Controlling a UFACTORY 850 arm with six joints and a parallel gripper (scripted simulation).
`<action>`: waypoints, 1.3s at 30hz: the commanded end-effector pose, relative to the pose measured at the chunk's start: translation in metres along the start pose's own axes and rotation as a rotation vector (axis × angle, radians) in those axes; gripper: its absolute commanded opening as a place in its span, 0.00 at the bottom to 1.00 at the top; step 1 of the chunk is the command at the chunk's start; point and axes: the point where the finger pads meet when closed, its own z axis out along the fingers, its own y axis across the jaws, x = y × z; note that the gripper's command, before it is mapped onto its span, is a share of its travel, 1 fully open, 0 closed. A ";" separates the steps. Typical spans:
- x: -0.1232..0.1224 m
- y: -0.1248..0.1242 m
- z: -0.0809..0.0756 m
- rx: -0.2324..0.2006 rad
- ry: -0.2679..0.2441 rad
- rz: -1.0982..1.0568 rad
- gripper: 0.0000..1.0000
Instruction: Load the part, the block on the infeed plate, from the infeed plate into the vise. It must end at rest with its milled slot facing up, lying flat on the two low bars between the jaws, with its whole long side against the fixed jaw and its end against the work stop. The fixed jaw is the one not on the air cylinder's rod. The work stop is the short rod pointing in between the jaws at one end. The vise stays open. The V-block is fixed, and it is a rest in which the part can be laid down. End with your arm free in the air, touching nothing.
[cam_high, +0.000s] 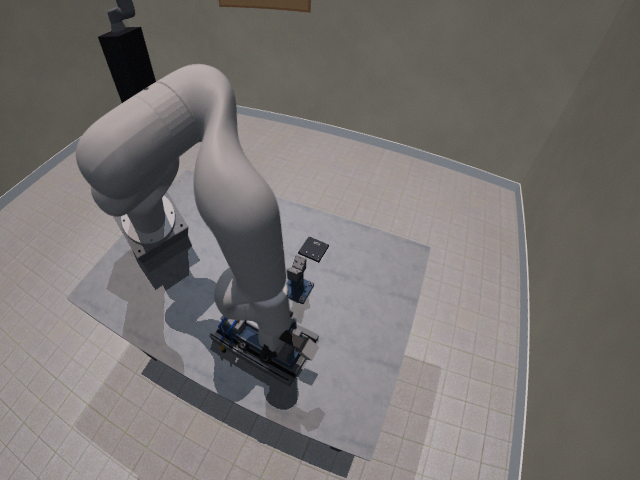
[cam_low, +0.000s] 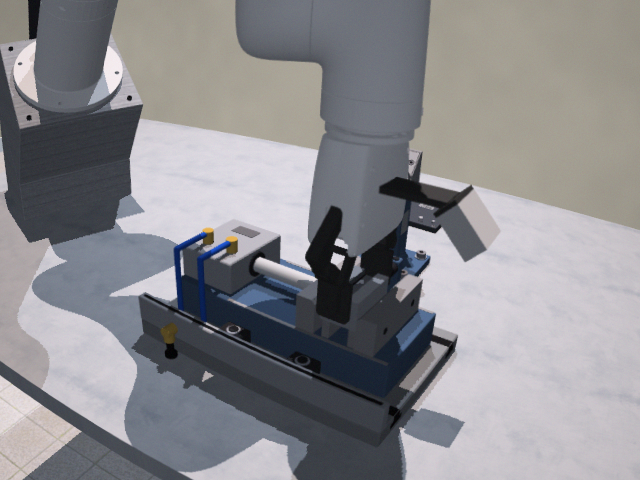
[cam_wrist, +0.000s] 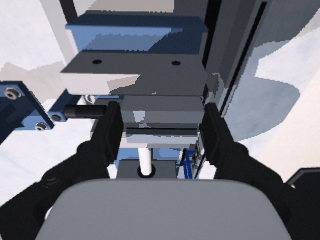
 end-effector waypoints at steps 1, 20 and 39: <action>0.001 0.000 0.000 0.000 0.001 0.000 0.81; 0.001 0.000 -0.002 0.000 0.001 0.000 0.81; 0.001 0.000 -0.035 0.000 0.001 0.000 0.81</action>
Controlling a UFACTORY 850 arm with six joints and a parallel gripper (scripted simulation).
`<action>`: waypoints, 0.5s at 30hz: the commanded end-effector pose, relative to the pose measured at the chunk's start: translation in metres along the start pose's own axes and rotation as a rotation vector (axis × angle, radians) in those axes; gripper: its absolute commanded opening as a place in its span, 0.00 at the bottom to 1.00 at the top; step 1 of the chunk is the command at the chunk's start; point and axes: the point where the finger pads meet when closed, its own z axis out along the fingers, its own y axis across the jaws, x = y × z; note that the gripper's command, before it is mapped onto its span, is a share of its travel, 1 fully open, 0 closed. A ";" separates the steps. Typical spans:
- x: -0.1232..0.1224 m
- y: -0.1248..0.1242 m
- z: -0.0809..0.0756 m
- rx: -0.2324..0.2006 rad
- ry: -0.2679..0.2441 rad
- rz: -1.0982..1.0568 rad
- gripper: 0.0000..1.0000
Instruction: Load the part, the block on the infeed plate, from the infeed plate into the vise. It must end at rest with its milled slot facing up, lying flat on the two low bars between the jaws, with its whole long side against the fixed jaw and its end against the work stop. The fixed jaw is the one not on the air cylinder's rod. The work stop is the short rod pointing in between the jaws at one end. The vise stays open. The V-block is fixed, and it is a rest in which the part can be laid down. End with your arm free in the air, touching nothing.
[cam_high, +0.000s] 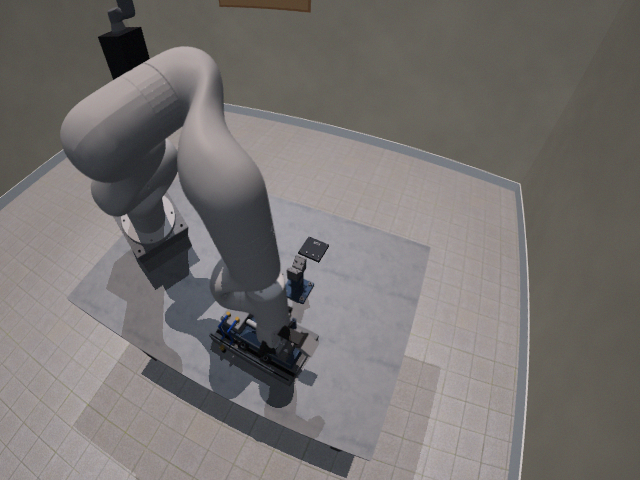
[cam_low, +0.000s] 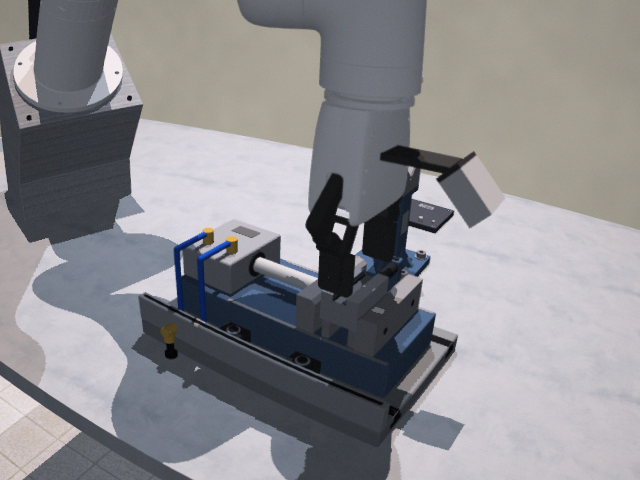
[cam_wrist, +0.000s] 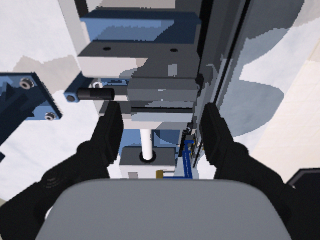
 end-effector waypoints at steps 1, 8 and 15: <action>0.001 0.000 -0.010 -0.005 -0.012 -0.001 0.81; 0.001 0.000 -0.030 -0.005 -0.012 -0.001 0.81; 0.001 0.000 -0.045 -0.005 -0.012 -0.001 0.81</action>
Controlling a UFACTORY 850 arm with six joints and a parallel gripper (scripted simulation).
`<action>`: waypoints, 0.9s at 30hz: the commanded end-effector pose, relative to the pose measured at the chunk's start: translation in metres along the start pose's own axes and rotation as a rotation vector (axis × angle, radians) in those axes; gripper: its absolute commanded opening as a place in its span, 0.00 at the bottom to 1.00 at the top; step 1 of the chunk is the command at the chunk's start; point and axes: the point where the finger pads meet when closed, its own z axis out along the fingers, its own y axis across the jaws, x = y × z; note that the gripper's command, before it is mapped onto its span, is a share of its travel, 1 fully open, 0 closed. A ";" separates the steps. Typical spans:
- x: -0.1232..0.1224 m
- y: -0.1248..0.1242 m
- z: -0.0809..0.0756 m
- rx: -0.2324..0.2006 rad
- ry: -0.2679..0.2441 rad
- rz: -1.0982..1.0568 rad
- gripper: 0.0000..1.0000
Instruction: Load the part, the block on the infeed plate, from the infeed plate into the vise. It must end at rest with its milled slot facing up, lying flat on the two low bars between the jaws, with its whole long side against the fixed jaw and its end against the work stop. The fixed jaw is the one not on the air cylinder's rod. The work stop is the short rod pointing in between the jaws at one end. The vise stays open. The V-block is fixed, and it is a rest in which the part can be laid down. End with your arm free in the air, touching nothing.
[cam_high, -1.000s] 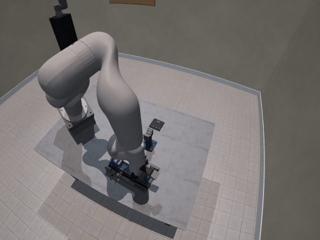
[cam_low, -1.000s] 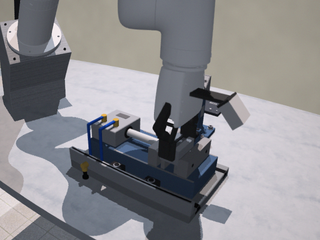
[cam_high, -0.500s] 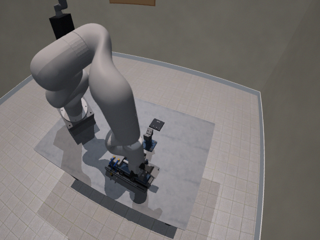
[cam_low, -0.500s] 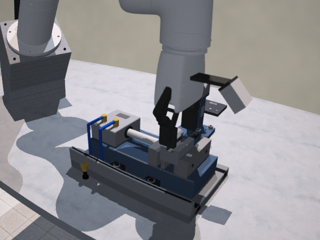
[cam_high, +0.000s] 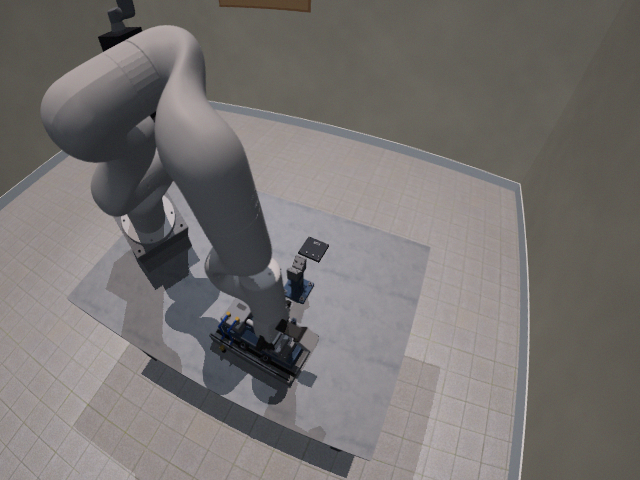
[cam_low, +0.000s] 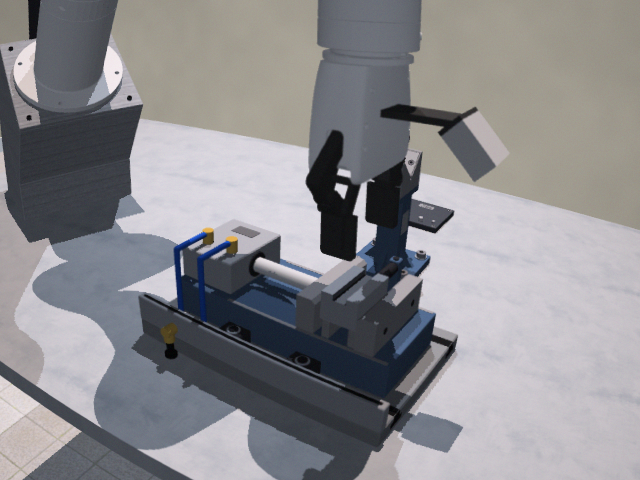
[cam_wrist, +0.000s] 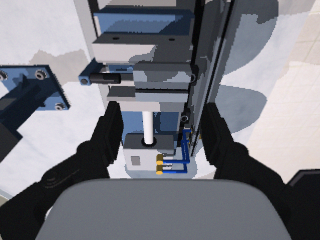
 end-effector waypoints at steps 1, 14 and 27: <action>0.001 0.000 -0.009 -0.006 -0.035 -0.001 0.81; 0.001 0.000 -0.015 -0.006 -0.035 -0.001 0.00; 0.001 0.000 -0.015 -0.006 -0.035 -0.001 0.00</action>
